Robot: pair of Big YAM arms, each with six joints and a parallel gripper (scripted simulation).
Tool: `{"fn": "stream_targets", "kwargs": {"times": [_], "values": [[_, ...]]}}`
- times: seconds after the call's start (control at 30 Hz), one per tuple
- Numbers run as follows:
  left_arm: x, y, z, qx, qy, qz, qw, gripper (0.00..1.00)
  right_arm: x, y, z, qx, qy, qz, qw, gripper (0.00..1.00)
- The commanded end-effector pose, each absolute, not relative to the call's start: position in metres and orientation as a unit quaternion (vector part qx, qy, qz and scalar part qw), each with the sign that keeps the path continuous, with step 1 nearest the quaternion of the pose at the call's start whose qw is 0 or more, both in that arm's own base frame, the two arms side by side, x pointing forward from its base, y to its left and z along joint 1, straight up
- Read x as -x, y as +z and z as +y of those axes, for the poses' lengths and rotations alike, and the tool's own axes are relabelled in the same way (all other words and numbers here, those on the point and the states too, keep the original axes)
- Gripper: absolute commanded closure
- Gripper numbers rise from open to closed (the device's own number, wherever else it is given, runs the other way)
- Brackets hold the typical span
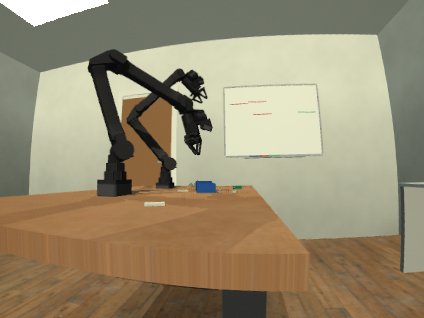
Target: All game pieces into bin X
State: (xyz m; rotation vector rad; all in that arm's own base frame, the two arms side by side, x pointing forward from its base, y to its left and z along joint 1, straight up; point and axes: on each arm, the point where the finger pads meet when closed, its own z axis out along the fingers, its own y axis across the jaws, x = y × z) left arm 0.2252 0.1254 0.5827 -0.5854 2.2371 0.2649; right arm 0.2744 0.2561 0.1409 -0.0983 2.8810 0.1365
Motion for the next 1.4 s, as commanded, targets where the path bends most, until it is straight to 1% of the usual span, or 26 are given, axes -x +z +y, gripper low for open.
{"fn": "stream_targets", "kwargs": {"times": [0.0,0.03,0.13,0.2,0.23,0.43,0.63,1.37], "values": [[-0.211,0.603,0.121,0.234,0.111,0.872,0.415,0.0,-0.262,0.181,0.256,0.014,0.055,0.992,0.111,0.0],[-0.211,0.603,0.121,0.234,0.111,0.872,0.415,0.0,-0.261,0.182,0.256,0.014,0.055,0.992,0.111,0.0],[-0.211,0.603,0.121,0.234,0.111,0.872,0.415,0.0,-0.246,0.191,0.239,-0.007,0.037,0.998,0.059,0.0],[-0.211,0.603,0.121,0.234,0.111,0.872,0.415,0.0,-0.231,0.196,0.239,0.003,0.036,0.998,0.051,0.0],[-0.211,0.603,0.121,0.234,0.111,0.872,0.415,0.0,-0.228,0.199,0.231,-0.011,0.027,0.999,0.029,0.0],[-0.211,0.603,0.121,0.234,0.111,0.872,0.415,0.0,-0.211,0.186,0.225,-0.004,0.005,1.0,0.005,0.0],[-0.211,0.603,0.121,0.234,0.111,0.872,0.415,0.0,-0.22,0.195,0.234,-0.004,0.018,1.0,0.016,0.0],[-0.211,0.603,0.121,0.234,0.111,0.872,0.415,0.0,-0.224,0.194,0.237,-0.005,0.021,1.0,0.02,0.0]]}}
